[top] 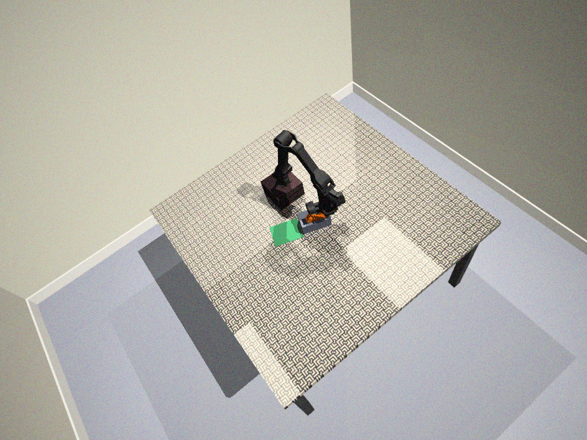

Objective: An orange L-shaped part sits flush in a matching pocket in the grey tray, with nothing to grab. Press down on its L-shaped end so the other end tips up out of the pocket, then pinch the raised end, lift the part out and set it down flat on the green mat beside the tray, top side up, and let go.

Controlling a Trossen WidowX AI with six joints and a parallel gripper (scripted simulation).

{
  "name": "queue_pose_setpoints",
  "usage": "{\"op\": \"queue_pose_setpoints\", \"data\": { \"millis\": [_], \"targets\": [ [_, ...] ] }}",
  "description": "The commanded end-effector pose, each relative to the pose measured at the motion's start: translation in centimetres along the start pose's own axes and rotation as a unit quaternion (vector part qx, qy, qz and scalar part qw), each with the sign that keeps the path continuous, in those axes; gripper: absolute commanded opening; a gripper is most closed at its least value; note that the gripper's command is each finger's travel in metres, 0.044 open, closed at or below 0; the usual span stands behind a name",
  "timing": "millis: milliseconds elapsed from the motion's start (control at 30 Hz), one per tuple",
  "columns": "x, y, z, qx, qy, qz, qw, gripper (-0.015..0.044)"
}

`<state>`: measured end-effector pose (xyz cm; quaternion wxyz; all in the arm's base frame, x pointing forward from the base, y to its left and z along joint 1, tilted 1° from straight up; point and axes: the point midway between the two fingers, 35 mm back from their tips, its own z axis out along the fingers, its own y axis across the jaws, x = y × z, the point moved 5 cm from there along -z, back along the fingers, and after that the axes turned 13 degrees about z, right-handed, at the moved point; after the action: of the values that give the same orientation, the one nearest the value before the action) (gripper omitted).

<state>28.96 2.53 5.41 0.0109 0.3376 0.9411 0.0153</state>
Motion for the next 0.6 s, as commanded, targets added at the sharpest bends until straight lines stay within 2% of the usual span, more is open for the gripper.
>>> {"op": "queue_pose_setpoints", "data": {
  "millis": [0,567],
  "targets": [
    [0.1,-0.2,0.8,0.006,0.003,-0.001,1.000,0.0180],
    [0.2,-0.3,3.1,0.006,0.003,-0.001,1.000,0.0180]
  ]
}}
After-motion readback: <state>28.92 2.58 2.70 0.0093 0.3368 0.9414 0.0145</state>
